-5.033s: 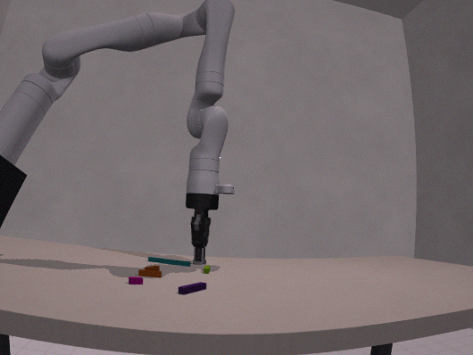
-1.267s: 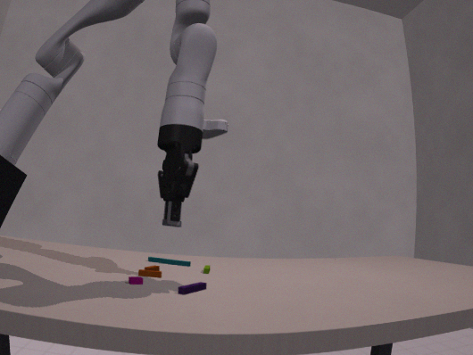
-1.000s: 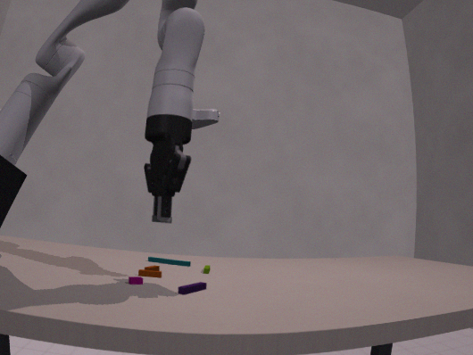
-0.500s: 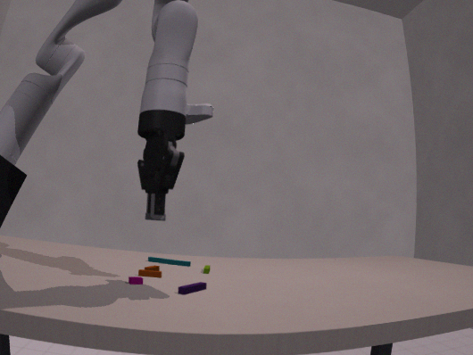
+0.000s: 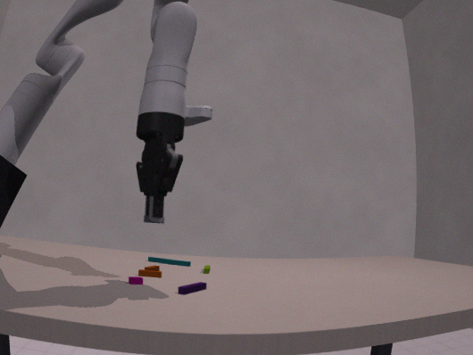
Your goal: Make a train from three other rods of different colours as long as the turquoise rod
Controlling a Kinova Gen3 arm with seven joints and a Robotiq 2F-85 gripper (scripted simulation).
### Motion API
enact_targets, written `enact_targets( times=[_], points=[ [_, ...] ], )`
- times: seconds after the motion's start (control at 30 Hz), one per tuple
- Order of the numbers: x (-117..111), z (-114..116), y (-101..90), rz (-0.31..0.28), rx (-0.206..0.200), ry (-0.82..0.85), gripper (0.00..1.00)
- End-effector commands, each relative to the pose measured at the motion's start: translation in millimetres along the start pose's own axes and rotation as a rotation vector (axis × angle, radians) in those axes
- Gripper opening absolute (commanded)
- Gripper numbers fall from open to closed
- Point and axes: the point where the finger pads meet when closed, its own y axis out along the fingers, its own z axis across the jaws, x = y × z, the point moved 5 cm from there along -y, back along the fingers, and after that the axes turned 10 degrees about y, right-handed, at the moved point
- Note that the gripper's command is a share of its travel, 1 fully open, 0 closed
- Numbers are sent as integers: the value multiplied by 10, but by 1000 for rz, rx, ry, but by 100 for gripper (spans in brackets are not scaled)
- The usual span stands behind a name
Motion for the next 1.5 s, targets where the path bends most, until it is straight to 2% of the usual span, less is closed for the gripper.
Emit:
enact_targets(
  times=[0.0,0.13,0.63,0.9,1.47],
  points=[
    [-22,-2,89,3,-1,-5,5],
    [-24,-1,154,3,0,-5,5],
    [-24,-43,778,0,-12,-6,5],
    [-6,-35,845,-2,-13,-2,5],
    [-6,-35,847,-2,-13,-2,5]
  ],
)
